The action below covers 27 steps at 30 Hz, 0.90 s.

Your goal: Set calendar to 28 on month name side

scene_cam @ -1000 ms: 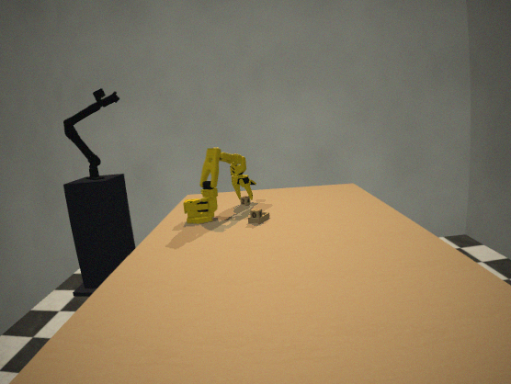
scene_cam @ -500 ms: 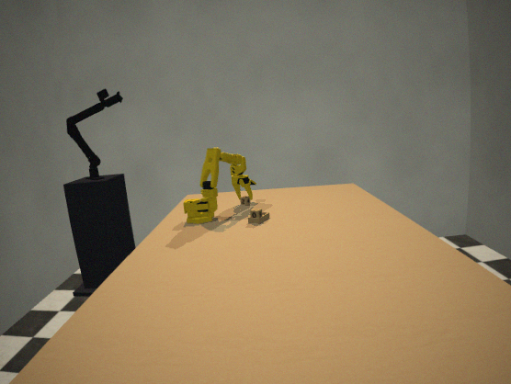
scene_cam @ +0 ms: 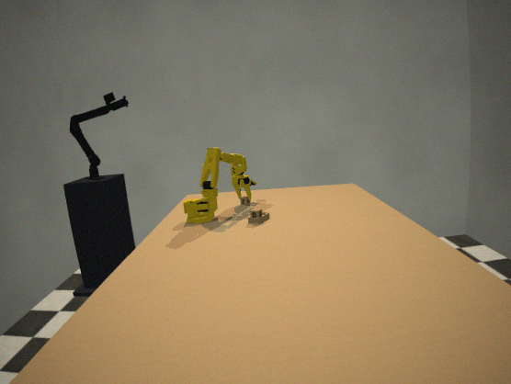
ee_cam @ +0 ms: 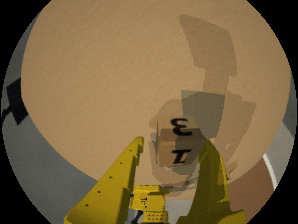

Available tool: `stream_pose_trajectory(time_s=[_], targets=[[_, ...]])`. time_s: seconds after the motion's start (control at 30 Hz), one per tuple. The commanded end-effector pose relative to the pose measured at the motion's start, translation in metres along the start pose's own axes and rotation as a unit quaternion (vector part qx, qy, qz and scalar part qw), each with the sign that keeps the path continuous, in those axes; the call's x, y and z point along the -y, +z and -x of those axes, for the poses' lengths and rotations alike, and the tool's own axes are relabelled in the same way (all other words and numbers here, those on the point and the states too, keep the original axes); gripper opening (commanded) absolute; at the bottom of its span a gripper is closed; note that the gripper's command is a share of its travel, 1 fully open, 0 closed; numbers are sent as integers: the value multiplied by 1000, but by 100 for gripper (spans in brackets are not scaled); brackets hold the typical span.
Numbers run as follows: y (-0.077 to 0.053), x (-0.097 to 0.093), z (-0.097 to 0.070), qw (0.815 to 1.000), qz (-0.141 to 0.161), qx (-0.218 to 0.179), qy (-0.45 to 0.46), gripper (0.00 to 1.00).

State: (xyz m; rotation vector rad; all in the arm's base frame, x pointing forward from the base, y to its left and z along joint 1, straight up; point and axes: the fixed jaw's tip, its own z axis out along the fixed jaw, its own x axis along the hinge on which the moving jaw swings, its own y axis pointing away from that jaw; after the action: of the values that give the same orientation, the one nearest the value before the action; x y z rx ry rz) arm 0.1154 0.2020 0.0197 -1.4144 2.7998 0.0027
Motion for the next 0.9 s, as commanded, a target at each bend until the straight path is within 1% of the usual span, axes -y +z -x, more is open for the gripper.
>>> stream_pose_trajectory(time_s=[0.0,0.17,0.43,0.87], targets=[[-4,3,4,1000,2,15,-1,23],[-4,5,4,1000,1,15,-1,20],[-4,6,4,1000,1,15,-1,17],[-4,7,4,1000,1,15,-1,16]])
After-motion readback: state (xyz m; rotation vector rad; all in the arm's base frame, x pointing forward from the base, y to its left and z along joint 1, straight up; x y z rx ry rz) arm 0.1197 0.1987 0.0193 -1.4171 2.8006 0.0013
